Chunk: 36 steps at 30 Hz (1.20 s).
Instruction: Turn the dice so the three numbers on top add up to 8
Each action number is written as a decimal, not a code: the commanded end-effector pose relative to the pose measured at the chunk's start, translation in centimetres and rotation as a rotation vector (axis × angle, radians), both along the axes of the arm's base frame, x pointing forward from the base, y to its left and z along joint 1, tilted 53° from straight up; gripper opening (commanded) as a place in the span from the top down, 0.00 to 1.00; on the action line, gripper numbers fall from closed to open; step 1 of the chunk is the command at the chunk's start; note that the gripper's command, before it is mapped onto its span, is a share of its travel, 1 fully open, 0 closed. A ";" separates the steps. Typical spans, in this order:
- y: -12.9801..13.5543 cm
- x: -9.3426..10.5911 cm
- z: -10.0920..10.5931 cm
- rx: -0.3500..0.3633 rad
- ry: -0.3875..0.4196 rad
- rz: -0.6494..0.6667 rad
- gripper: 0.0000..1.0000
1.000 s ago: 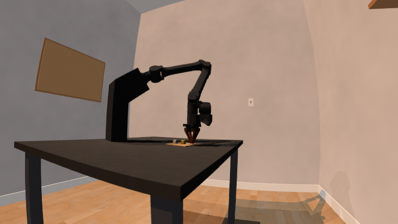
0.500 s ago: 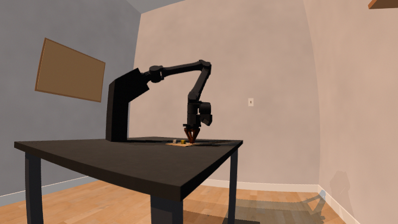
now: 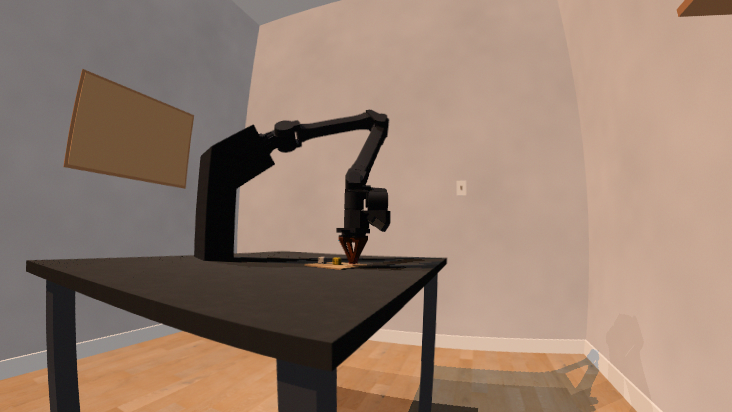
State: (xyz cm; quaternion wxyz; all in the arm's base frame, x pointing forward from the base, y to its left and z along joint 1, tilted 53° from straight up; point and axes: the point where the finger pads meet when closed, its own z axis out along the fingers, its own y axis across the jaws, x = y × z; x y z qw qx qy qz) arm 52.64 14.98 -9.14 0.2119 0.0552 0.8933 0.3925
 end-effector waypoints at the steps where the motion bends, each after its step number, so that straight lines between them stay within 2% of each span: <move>1: 1.1 0.2 0.8 -0.006 -0.018 0.023 0.85; 9: 1.1 0.2 0.7 -0.005 -0.017 0.023 0.85; 15: 1.2 0.0 -0.3 -0.002 -0.002 0.017 0.85; 36: 1.4 0.3 -0.3 0.000 -0.006 0.015 0.85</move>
